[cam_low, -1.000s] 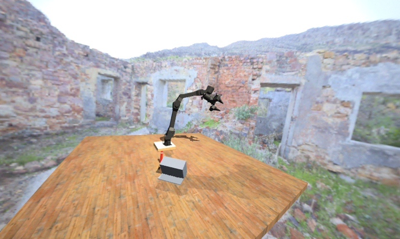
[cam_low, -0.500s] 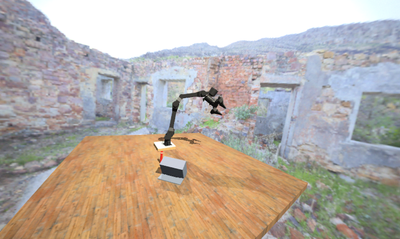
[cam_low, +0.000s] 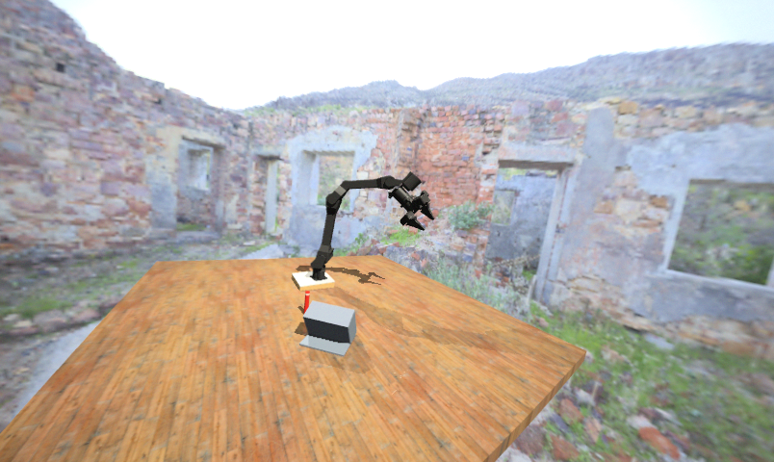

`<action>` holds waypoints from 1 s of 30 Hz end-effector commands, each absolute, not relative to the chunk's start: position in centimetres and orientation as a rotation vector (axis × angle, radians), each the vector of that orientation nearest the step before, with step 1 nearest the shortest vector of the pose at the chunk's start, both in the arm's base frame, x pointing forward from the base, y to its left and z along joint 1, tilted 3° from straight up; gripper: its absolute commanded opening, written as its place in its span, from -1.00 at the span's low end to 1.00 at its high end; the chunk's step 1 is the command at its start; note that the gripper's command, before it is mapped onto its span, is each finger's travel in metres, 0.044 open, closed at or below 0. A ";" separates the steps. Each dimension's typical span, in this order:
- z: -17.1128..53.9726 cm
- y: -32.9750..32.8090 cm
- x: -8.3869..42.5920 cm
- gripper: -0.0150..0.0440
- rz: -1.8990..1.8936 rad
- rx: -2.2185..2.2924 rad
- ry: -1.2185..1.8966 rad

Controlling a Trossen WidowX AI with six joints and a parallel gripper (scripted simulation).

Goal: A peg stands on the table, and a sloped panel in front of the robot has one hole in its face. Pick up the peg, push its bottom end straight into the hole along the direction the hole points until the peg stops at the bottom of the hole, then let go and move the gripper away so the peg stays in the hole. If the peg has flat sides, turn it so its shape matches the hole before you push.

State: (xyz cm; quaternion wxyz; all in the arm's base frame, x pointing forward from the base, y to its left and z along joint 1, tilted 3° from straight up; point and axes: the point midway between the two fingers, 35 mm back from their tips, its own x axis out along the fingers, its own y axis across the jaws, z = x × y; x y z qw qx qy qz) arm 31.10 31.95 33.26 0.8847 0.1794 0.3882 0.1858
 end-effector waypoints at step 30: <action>25.6 15.9 38.0 1.00 0.158 -0.001 0.928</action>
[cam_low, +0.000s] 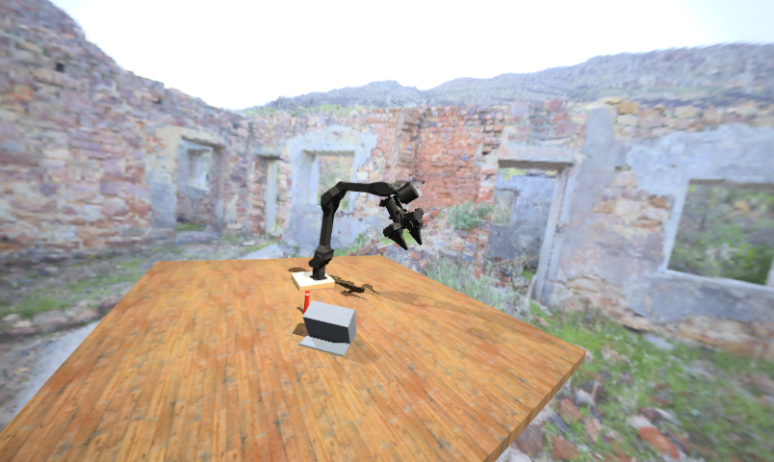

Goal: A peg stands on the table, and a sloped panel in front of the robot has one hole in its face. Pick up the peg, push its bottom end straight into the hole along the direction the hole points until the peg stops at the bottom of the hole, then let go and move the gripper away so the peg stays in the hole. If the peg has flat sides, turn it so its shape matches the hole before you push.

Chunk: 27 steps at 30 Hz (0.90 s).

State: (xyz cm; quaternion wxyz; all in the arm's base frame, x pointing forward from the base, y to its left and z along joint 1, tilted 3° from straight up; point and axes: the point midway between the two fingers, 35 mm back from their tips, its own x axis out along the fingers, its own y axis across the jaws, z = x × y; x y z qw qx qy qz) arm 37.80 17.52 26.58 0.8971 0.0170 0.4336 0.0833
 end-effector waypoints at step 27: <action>20.0 2.5 37.2 1.00 0.064 -0.206 1.136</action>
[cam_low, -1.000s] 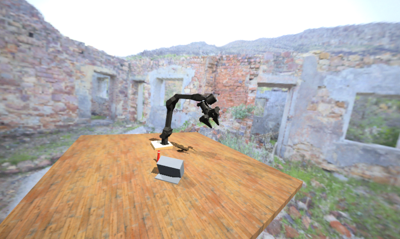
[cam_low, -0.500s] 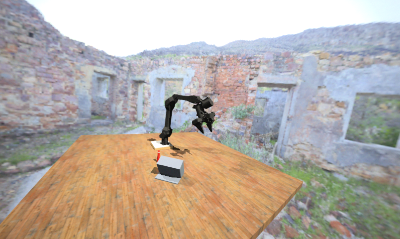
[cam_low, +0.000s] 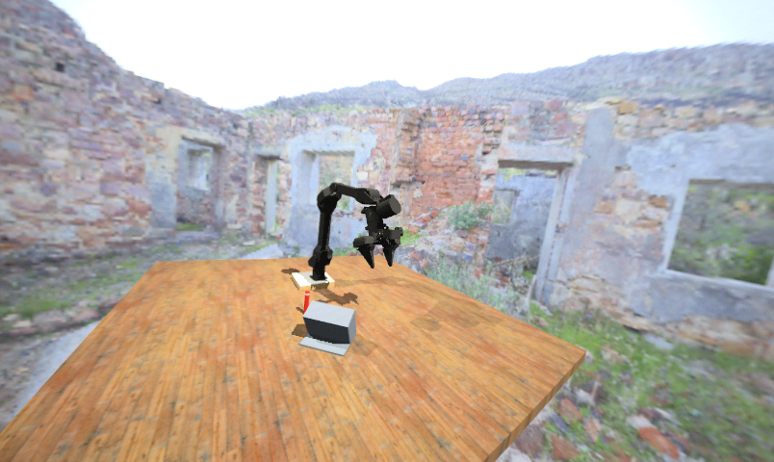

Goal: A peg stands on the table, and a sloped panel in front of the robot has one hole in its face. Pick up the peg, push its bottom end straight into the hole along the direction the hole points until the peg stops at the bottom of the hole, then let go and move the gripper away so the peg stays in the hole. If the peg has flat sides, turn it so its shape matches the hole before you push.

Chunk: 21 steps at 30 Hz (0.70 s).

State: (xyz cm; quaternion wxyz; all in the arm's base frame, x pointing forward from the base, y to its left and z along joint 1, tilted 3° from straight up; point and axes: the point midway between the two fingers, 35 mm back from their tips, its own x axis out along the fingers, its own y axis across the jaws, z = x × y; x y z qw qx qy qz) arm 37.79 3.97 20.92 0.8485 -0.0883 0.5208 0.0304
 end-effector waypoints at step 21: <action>16.3 -6.2 33.3 1.00 0.067 -0.287 1.319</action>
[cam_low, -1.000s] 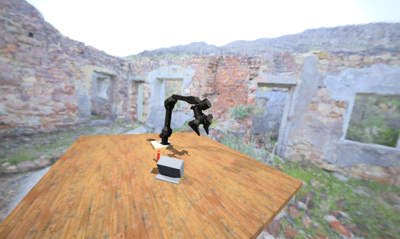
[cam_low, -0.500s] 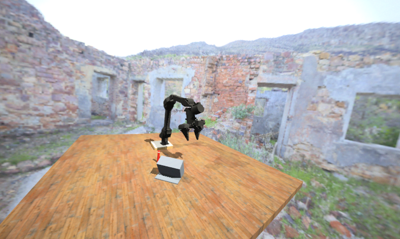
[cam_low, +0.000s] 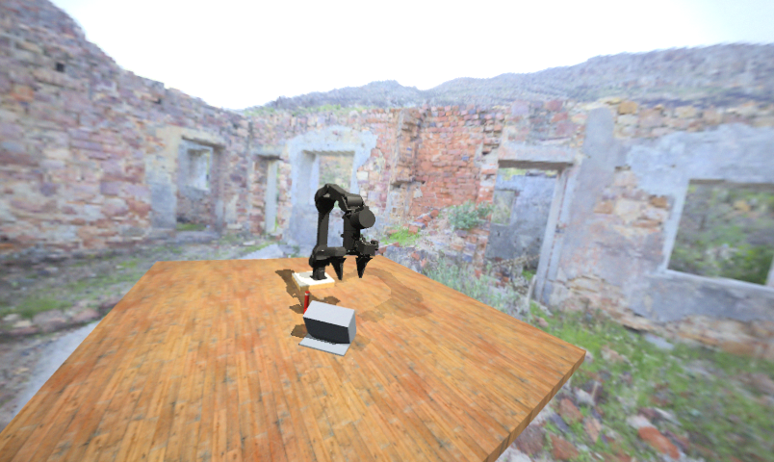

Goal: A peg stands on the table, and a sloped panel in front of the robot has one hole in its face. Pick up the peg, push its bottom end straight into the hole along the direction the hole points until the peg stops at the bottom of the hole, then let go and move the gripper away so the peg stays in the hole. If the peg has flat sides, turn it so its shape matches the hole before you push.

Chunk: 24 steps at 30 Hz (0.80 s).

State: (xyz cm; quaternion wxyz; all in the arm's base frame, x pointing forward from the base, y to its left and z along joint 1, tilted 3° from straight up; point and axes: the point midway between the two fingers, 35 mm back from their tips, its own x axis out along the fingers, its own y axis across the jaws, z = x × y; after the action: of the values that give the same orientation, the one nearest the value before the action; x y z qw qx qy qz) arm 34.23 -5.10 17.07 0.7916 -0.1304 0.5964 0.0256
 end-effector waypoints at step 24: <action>13.1 -13.6 26.8 1.00 0.138 -0.295 1.493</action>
State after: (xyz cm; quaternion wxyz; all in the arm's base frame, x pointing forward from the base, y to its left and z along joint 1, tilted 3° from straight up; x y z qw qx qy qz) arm 27.99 -12.96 13.68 0.7309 -0.1374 0.6664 0.0524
